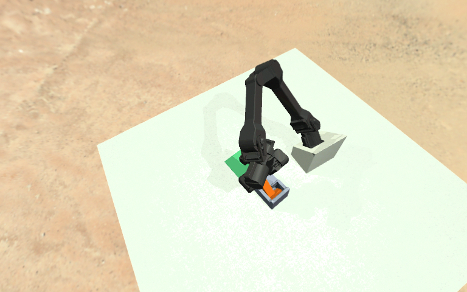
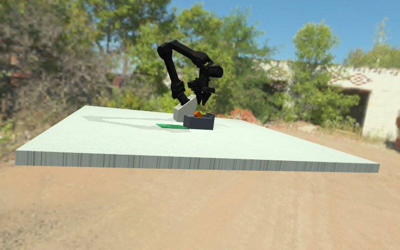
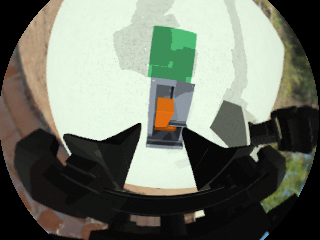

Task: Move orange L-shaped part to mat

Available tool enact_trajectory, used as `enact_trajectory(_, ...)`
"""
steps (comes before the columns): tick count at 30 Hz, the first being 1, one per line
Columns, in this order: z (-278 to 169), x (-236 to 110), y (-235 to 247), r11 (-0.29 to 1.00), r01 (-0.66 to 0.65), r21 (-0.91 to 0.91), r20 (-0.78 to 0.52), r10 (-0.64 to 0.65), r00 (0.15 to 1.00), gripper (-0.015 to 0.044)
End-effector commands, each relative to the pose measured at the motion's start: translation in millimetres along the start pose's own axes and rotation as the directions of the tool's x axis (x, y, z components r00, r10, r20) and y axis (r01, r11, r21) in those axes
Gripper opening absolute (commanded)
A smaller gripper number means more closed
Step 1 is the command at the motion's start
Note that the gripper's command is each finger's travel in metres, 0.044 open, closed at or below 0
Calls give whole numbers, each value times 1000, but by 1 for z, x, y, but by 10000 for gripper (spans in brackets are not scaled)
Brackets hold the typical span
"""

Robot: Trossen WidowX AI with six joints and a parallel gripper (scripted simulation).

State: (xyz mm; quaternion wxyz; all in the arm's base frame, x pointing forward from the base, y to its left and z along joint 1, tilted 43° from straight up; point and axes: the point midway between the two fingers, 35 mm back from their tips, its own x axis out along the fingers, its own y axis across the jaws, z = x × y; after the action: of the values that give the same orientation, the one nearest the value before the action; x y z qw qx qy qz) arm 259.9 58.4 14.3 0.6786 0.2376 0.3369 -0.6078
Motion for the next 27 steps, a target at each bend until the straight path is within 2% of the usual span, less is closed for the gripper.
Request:
enact_trajectory(1,2,16,-3,1000,7,-2,9,-7,1000,280)
enact_trajectory(27,3,54,-2,1000,6,-2,10,-6,1000,280)
